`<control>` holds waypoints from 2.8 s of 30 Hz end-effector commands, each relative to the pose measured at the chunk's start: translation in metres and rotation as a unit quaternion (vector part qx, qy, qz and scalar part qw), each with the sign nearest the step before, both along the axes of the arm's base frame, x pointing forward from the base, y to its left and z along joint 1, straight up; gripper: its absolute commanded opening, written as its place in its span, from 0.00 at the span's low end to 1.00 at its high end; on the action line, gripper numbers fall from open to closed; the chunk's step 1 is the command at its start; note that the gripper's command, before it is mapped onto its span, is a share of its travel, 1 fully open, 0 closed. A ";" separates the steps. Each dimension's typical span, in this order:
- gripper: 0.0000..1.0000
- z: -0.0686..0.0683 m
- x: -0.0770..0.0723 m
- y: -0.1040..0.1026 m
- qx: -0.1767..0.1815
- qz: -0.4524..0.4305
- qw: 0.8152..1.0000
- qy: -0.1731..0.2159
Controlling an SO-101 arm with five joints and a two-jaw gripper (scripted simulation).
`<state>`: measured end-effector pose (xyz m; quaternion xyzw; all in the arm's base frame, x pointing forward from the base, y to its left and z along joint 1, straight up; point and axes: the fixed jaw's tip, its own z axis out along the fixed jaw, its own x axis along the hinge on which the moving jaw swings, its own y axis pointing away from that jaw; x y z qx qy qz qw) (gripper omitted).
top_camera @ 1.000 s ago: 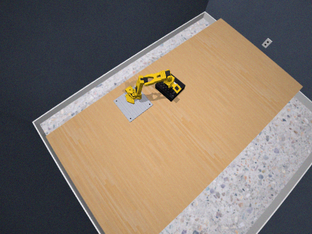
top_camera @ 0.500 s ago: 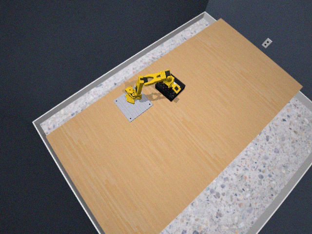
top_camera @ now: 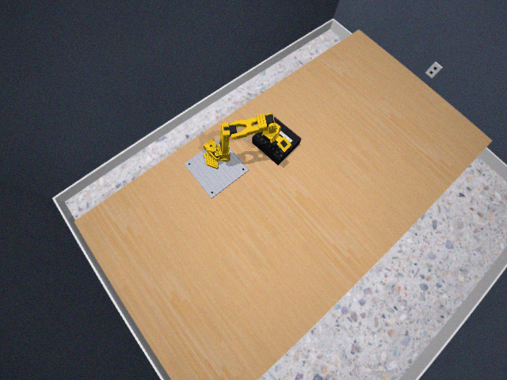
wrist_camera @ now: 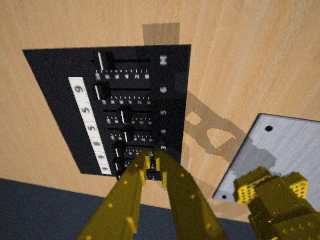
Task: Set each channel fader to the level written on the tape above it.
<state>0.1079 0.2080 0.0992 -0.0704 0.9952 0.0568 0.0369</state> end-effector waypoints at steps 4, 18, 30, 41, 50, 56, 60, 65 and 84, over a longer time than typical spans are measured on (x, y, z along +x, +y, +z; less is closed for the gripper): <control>0.00 0.003 -0.006 -0.014 -0.006 0.001 1.000 0.003; 0.00 0.005 -0.015 -0.030 -0.011 0.001 1.000 0.006; 0.00 0.005 -0.016 -0.032 -0.012 0.001 1.000 0.007; 0.00 0.005 -0.016 -0.032 -0.012 0.003 1.000 0.006; 0.00 0.005 -0.015 -0.033 -0.013 0.009 1.000 0.005; 0.00 0.005 -0.013 -0.035 -0.013 0.019 1.000 0.003; 0.00 0.005 -0.011 -0.036 -0.014 0.029 0.999 0.002; 0.00 0.005 -0.009 -0.037 -0.015 0.037 0.999 0.000; 0.00 0.006 0.005 -0.049 -0.022 0.116 0.993 -0.014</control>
